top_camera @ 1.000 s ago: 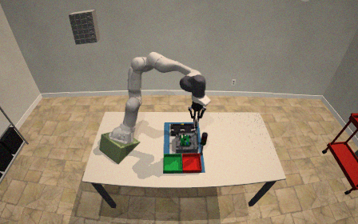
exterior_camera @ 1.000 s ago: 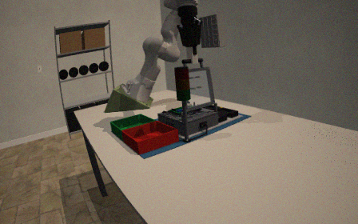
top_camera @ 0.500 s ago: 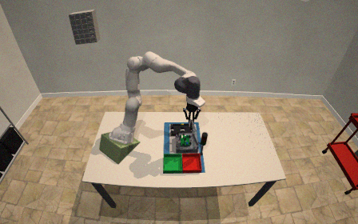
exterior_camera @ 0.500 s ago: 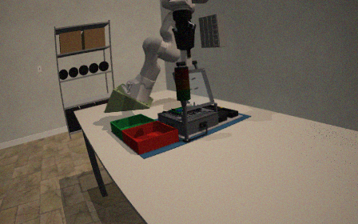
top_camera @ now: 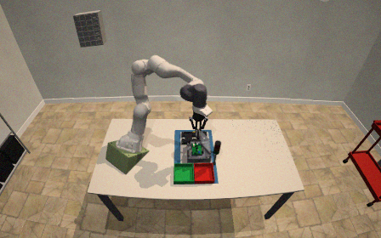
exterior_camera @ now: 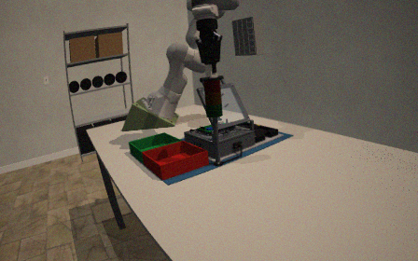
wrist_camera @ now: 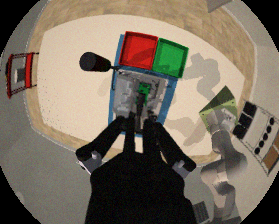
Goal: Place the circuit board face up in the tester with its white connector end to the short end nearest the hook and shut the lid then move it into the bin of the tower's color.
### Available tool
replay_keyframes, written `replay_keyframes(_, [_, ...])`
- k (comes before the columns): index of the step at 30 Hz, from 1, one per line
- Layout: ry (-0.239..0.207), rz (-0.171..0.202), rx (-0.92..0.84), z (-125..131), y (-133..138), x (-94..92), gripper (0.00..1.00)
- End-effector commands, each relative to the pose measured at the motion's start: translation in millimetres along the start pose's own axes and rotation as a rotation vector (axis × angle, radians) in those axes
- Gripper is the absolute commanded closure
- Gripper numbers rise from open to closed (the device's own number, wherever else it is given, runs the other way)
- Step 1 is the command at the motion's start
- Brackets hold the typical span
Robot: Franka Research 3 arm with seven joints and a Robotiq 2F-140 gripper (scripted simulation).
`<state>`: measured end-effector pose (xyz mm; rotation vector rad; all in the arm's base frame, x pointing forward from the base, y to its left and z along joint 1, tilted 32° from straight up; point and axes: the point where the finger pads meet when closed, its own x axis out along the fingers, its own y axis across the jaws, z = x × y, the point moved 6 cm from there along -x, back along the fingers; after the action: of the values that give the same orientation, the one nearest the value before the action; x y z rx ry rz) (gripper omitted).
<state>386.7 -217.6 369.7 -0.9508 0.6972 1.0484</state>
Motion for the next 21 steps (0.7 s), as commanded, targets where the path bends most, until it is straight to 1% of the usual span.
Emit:
replay_keyframes(1, [-0.001,0.012,-0.008,1,9,8.3,1.00])
replay_keyframes(14, [-0.001,0.012,-0.008,1,39,35.6,1.00])
replay_keyframes(16, [-0.001,0.012,-0.008,1,39,35.6,1.00])
replay_keyframes(21, [-0.001,0.012,-0.008,1,49,47.6,1.00])
